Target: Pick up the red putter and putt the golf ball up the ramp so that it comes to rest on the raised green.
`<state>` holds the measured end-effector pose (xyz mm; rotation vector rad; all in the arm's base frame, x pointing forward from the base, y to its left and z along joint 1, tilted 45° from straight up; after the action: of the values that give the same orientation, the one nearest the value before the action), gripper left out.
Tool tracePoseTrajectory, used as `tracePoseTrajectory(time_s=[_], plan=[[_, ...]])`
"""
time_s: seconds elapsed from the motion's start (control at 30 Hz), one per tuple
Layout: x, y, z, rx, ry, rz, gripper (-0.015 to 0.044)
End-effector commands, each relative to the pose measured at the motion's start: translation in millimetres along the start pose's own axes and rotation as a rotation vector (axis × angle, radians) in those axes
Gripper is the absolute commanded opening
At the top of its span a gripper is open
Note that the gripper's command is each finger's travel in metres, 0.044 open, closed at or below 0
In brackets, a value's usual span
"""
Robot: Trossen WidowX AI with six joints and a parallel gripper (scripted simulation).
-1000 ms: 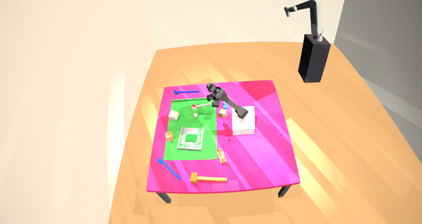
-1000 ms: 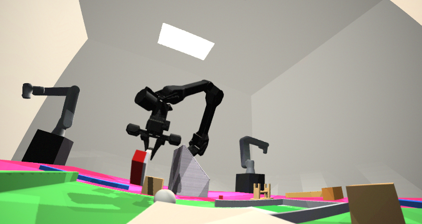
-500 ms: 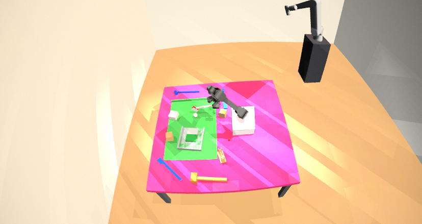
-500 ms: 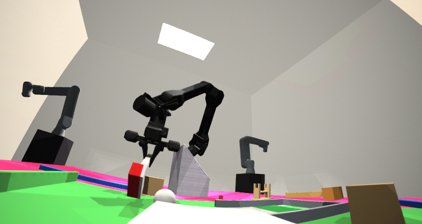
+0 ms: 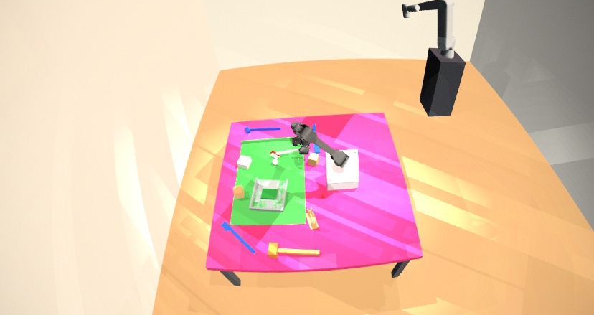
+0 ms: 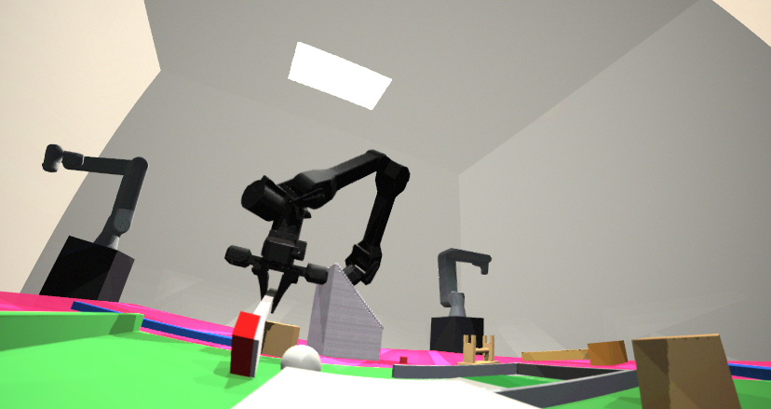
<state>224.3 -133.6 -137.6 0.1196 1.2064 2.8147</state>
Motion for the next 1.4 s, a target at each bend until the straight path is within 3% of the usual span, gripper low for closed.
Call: tracePoseTrajectory(time_s=[0.0, 0.4, 0.9, 1.23, 1.37], plan=[[-0.3, 0.8, -0.6, 0.001, 0.0, -0.002, 0.0], [0.8, -1.5, -29.2, -0.002, -0.006, -0.011, 0.0], [2.0, -3.0, -25.7, -0.007, -0.011, -0.006, 0.0], [-4.1, -2.0, 100.6, -0.011, -0.009, -0.008, 0.0], [-2.2, -2.7, 108.9, -0.014, -0.008, -0.008, 0.0]])
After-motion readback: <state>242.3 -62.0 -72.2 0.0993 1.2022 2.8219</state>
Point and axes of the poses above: the point midway between the two fingers, 35 mm back from their tips, its own y axis back along the fingers, its own z axis across the jaws, x = y × z, the point moved 6 cm from there along y, back along the fingers, and after that the axes turned 1 degree about y, right-handed, at the moved point
